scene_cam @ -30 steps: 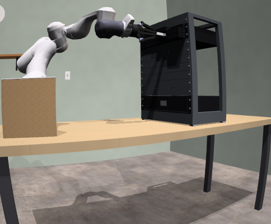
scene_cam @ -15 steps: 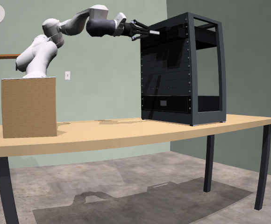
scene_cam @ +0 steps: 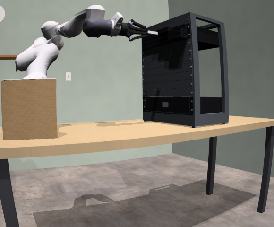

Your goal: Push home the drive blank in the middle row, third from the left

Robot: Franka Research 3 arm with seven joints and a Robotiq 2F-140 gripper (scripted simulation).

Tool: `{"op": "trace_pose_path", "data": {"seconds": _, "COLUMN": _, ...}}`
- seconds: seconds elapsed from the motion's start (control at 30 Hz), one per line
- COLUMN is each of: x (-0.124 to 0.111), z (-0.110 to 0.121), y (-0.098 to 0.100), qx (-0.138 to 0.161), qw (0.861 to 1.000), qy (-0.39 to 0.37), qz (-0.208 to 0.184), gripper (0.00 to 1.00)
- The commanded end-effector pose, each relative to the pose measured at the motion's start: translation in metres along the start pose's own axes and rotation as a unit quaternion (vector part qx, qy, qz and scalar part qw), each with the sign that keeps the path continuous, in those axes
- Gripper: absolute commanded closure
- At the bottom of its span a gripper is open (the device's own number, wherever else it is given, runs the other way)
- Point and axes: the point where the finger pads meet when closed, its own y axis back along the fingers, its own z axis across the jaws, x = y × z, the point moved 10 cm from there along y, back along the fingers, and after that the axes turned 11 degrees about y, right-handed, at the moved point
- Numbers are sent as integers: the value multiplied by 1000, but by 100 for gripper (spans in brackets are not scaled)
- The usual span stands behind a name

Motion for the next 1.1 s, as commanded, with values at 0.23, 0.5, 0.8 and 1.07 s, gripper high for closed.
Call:
{"op": "trace_pose_path", "data": {"seconds": 0.23, "x": -2, "z": 0, "y": 9, "qx": -1, "qw": 1000, "qy": -3, "qz": -2, "gripper": 100}}
{"op": "trace_pose_path", "data": {"seconds": 0.5, "x": -4, "z": -1, "y": 34, "qx": -1, "qw": 1000, "qy": -3, "qz": -2, "gripper": 100}}
{"op": "trace_pose_path", "data": {"seconds": 0.8, "x": -8, "z": -1, "y": 83, "qx": -1, "qw": 1000, "qy": -3, "qz": -2, "gripper": 100}}
{"op": "trace_pose_path", "data": {"seconds": 1.07, "x": -12, "z": -2, "y": 124, "qx": -1, "qw": 1000, "qy": -3, "qz": -2, "gripper": 100}}
